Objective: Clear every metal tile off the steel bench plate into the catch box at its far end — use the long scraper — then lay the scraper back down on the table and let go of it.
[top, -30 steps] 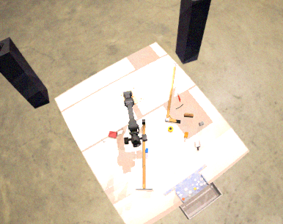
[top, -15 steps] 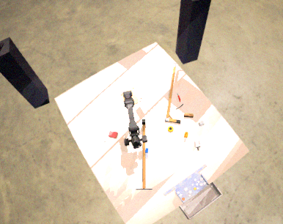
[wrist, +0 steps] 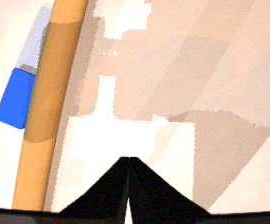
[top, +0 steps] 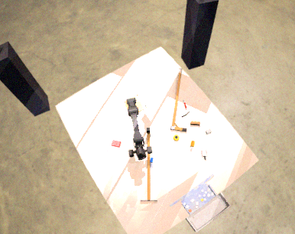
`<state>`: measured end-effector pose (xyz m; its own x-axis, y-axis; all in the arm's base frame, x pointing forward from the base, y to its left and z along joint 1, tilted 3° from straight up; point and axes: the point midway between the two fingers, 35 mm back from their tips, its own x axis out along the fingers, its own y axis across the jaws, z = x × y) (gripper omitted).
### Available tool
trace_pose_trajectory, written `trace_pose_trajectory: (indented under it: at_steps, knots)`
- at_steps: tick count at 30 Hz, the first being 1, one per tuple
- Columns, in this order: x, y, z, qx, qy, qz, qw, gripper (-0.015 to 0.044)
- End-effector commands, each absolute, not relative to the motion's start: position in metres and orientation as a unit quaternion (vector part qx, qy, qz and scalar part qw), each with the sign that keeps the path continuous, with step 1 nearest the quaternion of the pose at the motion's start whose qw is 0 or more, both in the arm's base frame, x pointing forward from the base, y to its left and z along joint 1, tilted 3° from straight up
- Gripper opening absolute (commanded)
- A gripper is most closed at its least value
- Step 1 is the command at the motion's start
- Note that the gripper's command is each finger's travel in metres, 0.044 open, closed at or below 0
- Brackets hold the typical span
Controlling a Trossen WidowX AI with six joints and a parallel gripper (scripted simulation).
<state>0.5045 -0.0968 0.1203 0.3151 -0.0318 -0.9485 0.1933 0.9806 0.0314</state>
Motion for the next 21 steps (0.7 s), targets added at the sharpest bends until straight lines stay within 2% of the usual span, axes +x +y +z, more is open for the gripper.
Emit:
trace_pose_trajectory:
  at_steps: [1, 21]
  knots:
    - [0.505, -0.096, 0.103, 0.068, 0.588, -0.066, 0.803, 0.0000]
    - [0.506, -0.094, 0.069, 0.066, 0.594, -0.064, 0.799, 0.0000]
